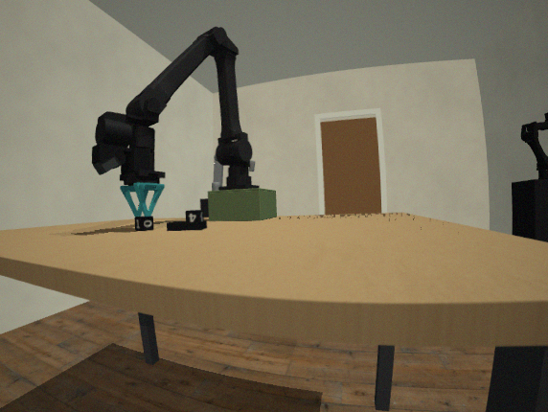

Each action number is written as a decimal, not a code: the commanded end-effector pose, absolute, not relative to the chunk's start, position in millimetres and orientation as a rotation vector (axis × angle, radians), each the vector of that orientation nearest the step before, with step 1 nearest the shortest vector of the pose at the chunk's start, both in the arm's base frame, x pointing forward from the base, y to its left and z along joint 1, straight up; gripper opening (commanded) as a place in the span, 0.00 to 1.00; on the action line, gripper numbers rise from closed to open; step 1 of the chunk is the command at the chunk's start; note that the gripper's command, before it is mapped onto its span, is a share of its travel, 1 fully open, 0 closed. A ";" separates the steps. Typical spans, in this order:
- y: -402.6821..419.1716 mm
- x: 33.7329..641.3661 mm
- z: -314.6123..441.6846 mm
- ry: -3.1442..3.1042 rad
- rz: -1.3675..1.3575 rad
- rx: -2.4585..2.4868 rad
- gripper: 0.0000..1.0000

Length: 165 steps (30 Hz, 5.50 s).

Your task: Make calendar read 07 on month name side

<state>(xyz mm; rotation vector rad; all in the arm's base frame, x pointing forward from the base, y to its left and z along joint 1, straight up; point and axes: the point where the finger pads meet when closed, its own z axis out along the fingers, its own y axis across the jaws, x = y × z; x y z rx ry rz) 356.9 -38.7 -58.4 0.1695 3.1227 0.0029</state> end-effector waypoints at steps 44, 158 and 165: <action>-39.9 353.1 -81.9 3.132 0.005 0.174 0.46; -42.8 360.6 0.6 3.057 0.003 -0.675 0.27; -42.9 360.2 -22.7 3.057 0.003 -0.676 0.27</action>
